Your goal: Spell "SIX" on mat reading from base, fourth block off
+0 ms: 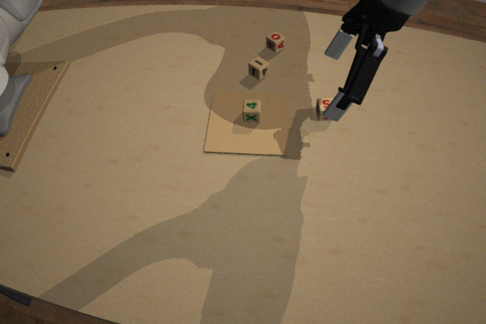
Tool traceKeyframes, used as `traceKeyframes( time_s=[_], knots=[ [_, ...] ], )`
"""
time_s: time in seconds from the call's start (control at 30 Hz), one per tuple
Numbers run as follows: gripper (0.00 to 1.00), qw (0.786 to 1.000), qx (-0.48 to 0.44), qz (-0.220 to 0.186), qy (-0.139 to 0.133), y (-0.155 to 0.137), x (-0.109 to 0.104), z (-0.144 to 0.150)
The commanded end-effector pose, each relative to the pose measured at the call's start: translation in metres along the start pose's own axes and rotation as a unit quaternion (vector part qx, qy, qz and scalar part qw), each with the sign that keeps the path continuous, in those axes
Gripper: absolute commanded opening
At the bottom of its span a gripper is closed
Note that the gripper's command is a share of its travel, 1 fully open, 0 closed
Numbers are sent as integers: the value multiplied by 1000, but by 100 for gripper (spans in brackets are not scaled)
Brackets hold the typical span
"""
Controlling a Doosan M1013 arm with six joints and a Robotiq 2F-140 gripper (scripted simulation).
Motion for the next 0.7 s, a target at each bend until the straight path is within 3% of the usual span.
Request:
traceKeyframes(
  time_s=[0.0,0.4,0.67],
  knots=[
    [100,1000,-3,1,4,-1,0,-3],
    [100,1000,4,0,4,0,-1,-3],
    [100,998,58,-8,4,7,-11,-1]
  ],
)
Point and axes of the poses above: the point where the finger pads meet when closed, its own x axis out along the fingers, its own z axis across the jaws, y = z × x, the point moved 10 cm from there along -x, back along the fingers, and after that the axes turned 3 degrees about x, right-handed, at the moved point
